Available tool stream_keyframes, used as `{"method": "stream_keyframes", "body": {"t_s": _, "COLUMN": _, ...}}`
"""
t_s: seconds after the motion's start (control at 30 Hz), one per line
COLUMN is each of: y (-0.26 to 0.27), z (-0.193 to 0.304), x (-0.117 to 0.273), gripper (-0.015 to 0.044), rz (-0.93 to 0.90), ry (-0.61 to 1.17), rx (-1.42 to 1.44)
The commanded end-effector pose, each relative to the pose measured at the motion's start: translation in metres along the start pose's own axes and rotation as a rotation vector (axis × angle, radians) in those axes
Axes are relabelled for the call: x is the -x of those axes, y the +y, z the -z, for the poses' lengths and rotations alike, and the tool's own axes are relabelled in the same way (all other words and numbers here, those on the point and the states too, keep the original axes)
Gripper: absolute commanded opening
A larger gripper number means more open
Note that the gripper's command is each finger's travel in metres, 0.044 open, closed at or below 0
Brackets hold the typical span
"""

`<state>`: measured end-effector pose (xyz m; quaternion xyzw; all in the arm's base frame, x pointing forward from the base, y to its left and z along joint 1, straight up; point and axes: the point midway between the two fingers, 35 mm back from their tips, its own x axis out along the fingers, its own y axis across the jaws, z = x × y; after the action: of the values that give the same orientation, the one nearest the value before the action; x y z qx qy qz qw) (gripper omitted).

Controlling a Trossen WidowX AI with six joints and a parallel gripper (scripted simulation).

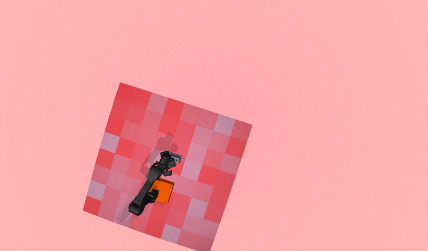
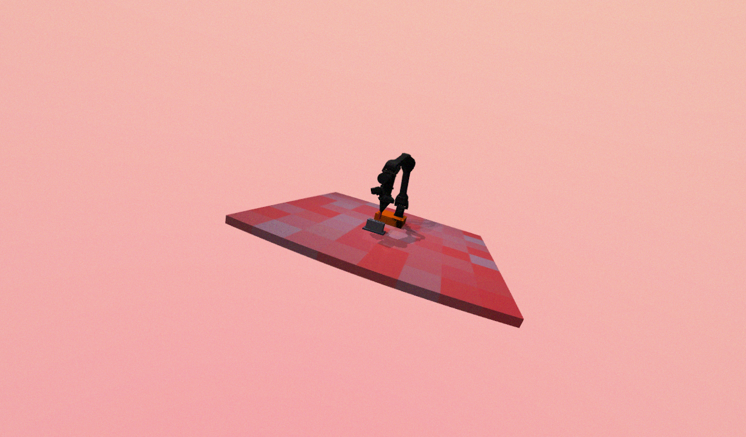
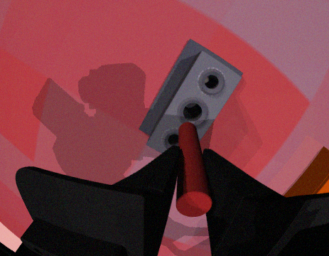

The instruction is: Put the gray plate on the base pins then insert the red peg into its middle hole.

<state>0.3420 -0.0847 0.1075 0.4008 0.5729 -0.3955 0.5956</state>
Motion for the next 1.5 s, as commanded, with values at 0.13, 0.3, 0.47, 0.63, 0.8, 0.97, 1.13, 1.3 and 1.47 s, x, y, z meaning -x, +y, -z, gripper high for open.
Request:
{"method": "stream_keyframes", "body": {"t_s": 0.13, "y": -0.0020, "z": -0.0116, "x": -0.0008, "gripper": 0.0000, "rz": 0.002, "ry": 0.005, "rx": 0.004}}
{"method": "stream_keyframes", "body": {"t_s": 0.3, "y": -0.0020, "z": -0.0116, "x": -0.0008, "gripper": 0.0000, "rz": 0.002, "ry": 0.005, "rx": 0.004}}
{"method": "stream_keyframes", "body": {"t_s": 0.47, "y": -0.0037, "z": -0.0120, "x": -0.0009, "gripper": 0.0000, "rz": 0.002, "ry": 0.005, "rx": 0.004}}
{"method": "stream_keyframes", "body": {"t_s": 0.63, "y": -0.0037, "z": -0.0120, "x": -0.0009, "gripper": 0.0000, "rz": 0.002, "ry": 0.005, "rx": 0.004}}
{"method": "stream_keyframes", "body": {"t_s": 0.8, "y": -0.0037, "z": -0.0120, "x": -0.0009, "gripper": 0.0000, "rz": 0.002, "ry": 0.005, "rx": 0.004}}
{"method": "stream_keyframes", "body": {"t_s": 0.97, "y": -0.0037, "z": -0.0120, "x": -0.0009, "gripper": 0.0000, "rz": 0.002, "ry": 0.005, "rx": 0.004}}
{"method": "stream_keyframes", "body": {"t_s": 1.13, "y": -0.0034, "z": -0.0126, "x": -0.0014, "gripper": 0.0000, "rz": 0.003, "ry": 0.002, "rx": -0.001}}
{"method": "stream_keyframes", "body": {"t_s": 1.3, "y": -0.0034, "z": -0.0125, "x": -0.0028, "gripper": 0.0000, "rz": 0.003, "ry": 0.003, "rx": -0.001}}
{"method": "stream_keyframes", "body": {"t_s": 1.47, "y": -0.0036, "z": -0.0120, "x": -0.0095, "gripper": 0.0000, "rz": 0.003, "ry": 0.004, "rx": 0.001}}
